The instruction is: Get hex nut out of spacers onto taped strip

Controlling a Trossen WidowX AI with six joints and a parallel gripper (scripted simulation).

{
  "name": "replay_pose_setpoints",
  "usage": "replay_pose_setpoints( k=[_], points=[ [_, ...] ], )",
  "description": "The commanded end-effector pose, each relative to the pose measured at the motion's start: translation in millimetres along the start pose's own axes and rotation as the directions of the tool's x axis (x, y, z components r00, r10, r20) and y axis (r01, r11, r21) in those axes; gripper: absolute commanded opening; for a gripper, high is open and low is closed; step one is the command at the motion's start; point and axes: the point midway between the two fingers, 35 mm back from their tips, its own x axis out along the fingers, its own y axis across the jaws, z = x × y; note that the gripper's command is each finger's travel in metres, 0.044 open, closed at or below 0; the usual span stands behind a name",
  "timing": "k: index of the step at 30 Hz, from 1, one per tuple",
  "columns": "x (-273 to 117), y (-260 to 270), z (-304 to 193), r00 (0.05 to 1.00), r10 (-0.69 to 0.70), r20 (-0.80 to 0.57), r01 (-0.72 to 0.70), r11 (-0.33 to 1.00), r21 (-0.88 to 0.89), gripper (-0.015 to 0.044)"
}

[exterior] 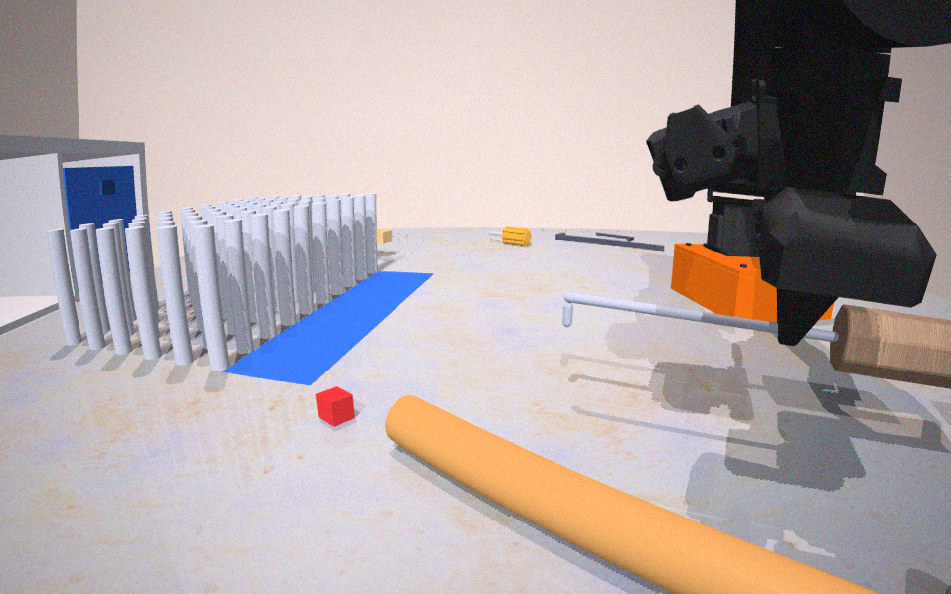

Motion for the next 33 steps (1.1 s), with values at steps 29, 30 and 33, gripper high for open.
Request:
replay_pose_setpoints(
  k=[29,30,33],
  points=[
    [50,13,-4,1.0,0.001,0.001,-0.001,1.0,-0.004,0.0],
    [51,13,-4,1.0,0.002,0.001,-0.002,1.0,-0.005,0.0],
    [47,13,-3,1.0,0.003,0.001,-0.003,1.0,-0.006,0.0053]
  ],
)
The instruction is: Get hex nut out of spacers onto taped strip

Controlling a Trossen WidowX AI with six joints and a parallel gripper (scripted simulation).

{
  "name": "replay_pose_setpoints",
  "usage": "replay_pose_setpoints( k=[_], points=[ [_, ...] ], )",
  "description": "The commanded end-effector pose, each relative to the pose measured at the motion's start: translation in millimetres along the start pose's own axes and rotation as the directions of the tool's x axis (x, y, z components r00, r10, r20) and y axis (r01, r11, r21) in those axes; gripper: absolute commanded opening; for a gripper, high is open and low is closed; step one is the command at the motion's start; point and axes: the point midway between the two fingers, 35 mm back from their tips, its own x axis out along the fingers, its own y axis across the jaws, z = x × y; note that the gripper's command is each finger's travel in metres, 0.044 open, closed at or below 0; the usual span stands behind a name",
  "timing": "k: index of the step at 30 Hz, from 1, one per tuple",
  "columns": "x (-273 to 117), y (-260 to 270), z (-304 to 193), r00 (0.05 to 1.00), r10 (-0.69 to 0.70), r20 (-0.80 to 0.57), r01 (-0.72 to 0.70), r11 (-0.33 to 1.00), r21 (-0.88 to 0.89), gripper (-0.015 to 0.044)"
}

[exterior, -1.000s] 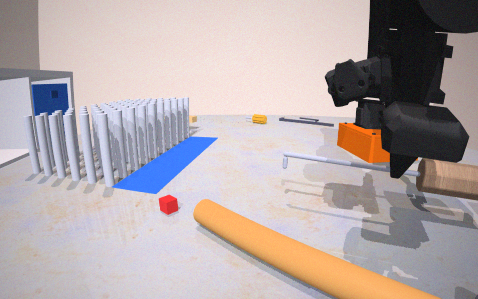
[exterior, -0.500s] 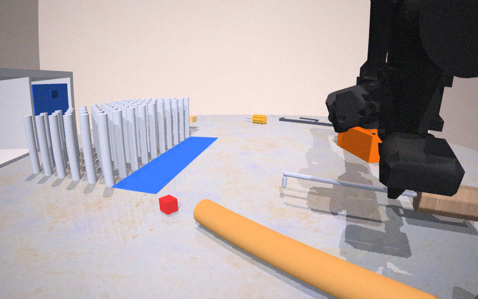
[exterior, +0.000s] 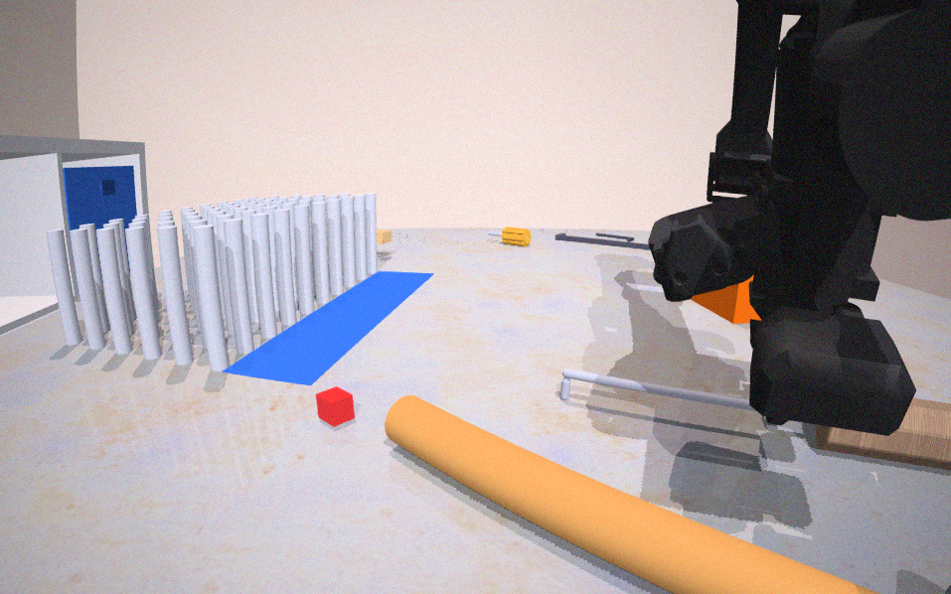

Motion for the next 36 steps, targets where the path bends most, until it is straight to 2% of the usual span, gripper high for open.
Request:
replay_pose_setpoints(
  k=[1,15,20,36],
  points=[
    [0,0,0,1.0,0.0,0.0,0.0,1.0,0.0,0.0079],
    [-3,0,0,1.0,0.0,0.0,0.0,1.0,0.0,0.044],
    [-65,-15,0,1.0,0.0,0.0,0.0,1.0,0.0,0.044],
    [-68,-16,0,1.0,0.0,0.0,0.0,1.0,0.0,0.044]
  ],
)
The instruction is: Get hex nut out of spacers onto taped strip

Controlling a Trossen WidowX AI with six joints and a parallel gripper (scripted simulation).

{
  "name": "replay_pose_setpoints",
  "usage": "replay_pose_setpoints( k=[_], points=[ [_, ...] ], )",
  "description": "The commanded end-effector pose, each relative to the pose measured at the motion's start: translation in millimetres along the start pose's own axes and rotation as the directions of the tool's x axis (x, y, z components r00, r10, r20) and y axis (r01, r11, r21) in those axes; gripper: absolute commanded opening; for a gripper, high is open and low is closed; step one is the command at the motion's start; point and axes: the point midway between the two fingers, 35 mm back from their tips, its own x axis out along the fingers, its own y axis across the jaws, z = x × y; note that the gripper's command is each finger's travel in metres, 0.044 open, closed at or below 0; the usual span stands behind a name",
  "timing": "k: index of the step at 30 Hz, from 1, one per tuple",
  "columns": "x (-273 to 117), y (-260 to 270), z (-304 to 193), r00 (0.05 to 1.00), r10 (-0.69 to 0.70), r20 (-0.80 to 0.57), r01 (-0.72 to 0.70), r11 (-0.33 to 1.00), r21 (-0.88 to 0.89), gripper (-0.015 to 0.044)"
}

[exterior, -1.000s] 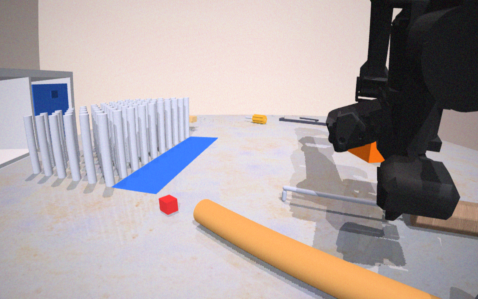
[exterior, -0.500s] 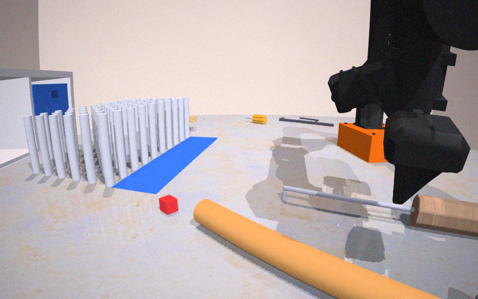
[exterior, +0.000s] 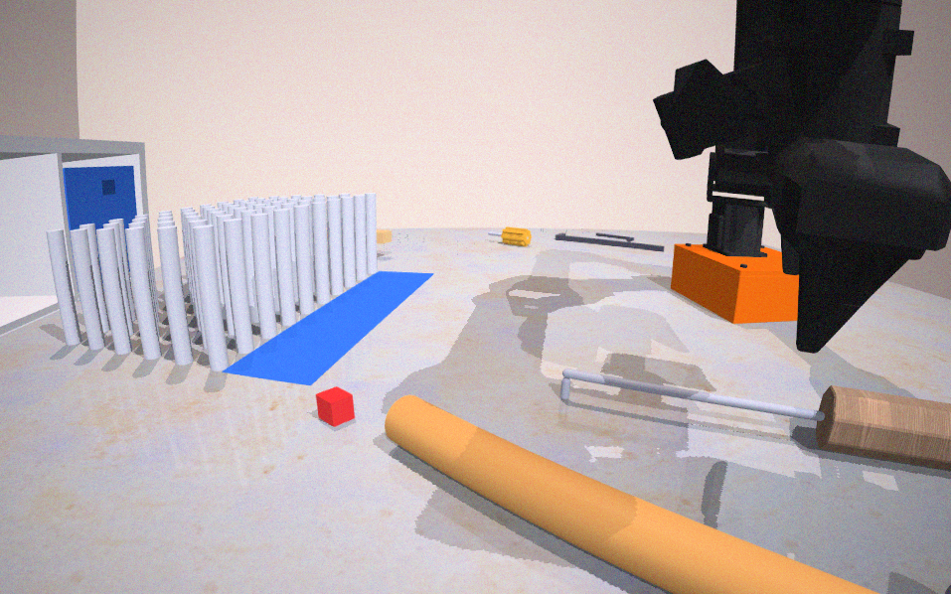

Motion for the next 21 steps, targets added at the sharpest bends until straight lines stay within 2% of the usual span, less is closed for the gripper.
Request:
replay_pose_setpoints(
  k=[1,9,12,17,19,21],
  points=[
    [-1,0,0,1.0,0.0,0.0,0.0,1.0,0.0,0.044],
    [0,0,-2,1.0,0.003,0.009,-0.003,1.0,0.001,0.044],
    [4,-1,-23,0.989,0.062,0.135,-0.065,0.998,0.013,0.044],
    [5,-7,-73,0.898,0.263,0.353,-0.285,0.959,0.01,0.044],
    [5,-10,-86,0.862,0.323,0.39,-0.352,0.936,0.003,0.044],
    [4,-11,-88,0.857,0.331,0.395,-0.361,0.933,0.002,0.044]
  ],
)
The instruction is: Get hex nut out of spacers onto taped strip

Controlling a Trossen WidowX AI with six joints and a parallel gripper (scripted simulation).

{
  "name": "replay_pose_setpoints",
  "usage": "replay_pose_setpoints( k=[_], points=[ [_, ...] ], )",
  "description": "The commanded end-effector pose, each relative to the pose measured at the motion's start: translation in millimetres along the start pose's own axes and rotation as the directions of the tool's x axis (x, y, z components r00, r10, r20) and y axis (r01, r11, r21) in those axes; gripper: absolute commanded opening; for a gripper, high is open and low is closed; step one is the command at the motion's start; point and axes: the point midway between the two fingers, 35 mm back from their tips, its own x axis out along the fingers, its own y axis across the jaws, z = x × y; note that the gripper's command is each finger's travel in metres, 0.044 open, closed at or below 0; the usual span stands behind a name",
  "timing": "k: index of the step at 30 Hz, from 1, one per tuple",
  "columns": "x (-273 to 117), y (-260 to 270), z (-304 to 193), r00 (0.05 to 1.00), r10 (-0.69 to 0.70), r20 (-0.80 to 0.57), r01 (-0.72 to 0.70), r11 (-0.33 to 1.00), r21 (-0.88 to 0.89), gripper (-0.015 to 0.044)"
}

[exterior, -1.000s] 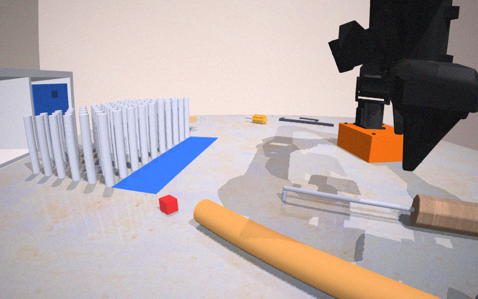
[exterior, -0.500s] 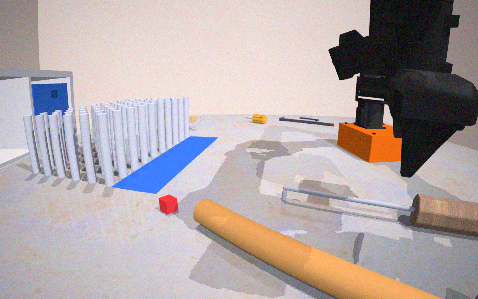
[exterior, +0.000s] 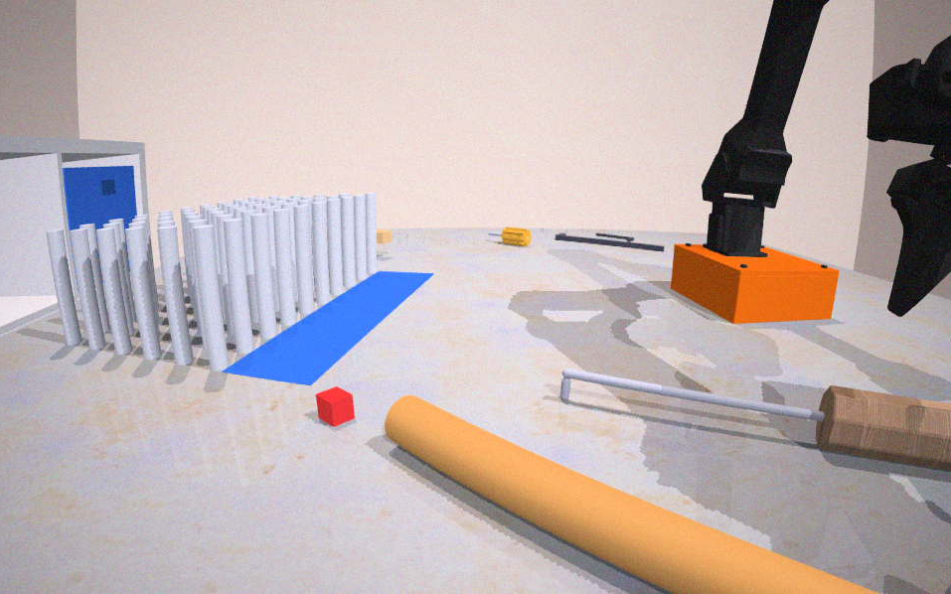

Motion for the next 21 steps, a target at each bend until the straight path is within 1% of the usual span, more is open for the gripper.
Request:
replay_pose_setpoints(
  k=[1,5,11,21],
  points=[
    [-0.6,0.3,2.3,0.998,0.042,0.041,-0.044,0.998,0.041,0.044],
    [-0.6,0.3,2.3,0.998,0.042,0.041,-0.044,0.998,0.041,0.044],
    [-0.6,0.3,2.3,0.998,0.042,0.041,-0.044,0.998,0.041,0.0282],
    [1.7,0.3,1.3,0.998,0.042,0.041,-0.044,0.998,0.041,0.028]
  ],
)
